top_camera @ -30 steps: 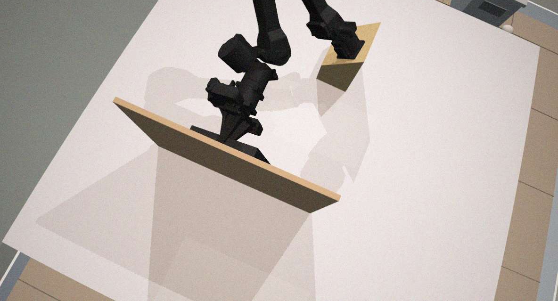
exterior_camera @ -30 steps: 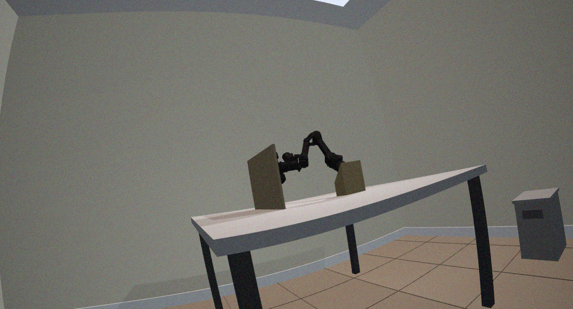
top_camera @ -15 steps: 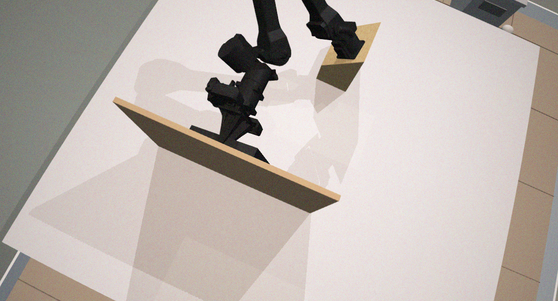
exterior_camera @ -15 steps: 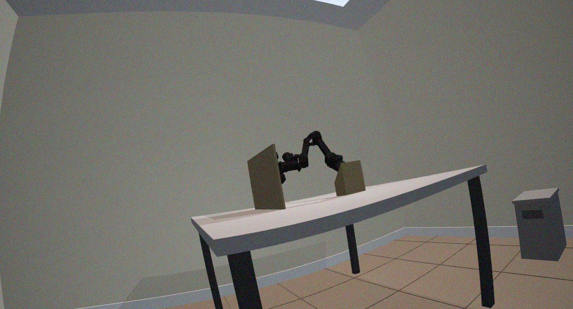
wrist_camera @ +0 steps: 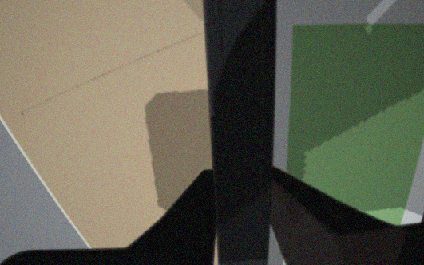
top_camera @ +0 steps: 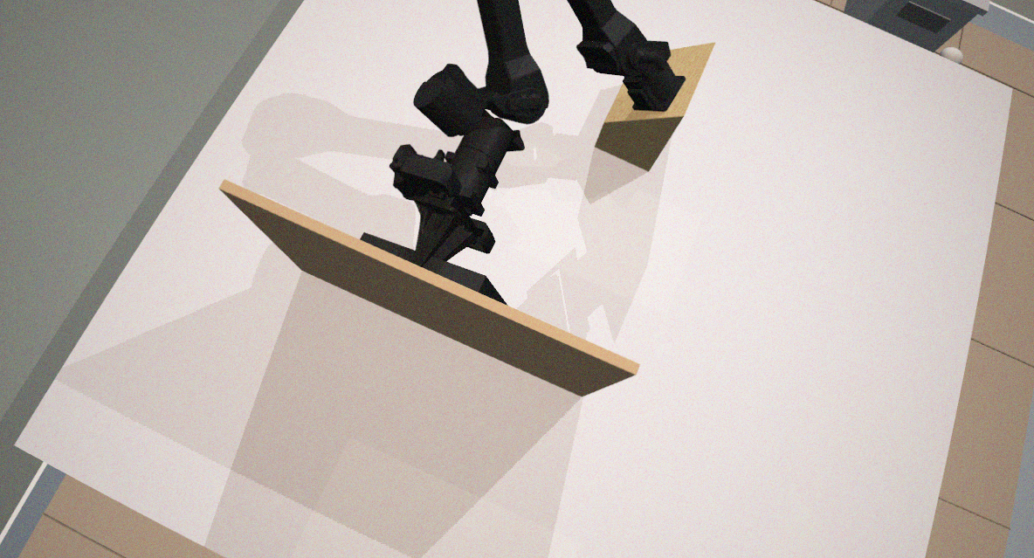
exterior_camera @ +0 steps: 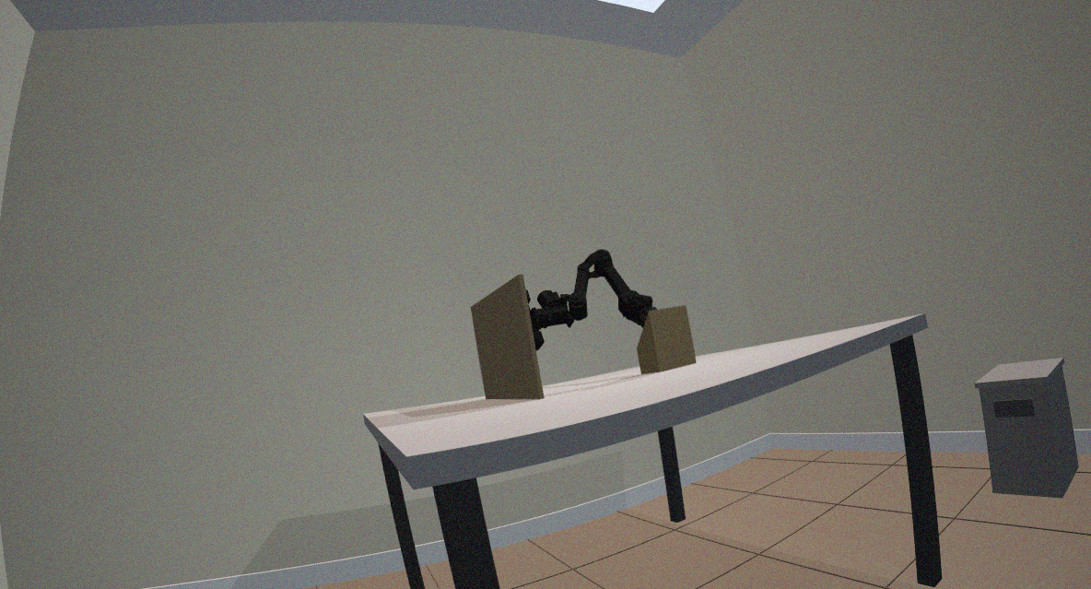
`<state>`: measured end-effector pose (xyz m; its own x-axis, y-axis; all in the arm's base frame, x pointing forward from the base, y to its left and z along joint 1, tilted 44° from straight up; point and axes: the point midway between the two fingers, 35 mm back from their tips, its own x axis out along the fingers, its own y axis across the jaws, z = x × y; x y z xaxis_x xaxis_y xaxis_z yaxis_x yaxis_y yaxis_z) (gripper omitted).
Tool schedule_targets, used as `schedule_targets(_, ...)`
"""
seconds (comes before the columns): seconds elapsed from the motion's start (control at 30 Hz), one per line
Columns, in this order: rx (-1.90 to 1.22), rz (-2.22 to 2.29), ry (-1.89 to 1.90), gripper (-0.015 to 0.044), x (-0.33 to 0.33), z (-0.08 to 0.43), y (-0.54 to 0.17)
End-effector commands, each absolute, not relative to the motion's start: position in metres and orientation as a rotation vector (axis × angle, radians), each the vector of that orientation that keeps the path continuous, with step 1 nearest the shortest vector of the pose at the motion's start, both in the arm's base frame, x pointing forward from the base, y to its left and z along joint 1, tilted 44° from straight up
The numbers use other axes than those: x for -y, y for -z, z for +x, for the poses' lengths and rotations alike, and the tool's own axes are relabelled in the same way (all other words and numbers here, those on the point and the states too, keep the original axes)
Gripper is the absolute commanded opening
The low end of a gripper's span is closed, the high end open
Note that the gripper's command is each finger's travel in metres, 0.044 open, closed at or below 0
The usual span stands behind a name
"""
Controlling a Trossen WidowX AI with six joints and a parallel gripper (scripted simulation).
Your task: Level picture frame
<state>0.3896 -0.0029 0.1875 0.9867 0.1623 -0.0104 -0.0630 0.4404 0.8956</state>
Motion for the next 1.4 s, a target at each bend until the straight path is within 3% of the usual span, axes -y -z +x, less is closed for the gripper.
schedule_targets(0.0,-0.101,1.11,-0.151,0.0,-0.0002,0.3893,-0.1881)
schedule_targets(1.37,-0.101,1.11,-0.151,0.0,-0.0053,0.3885,-0.186)
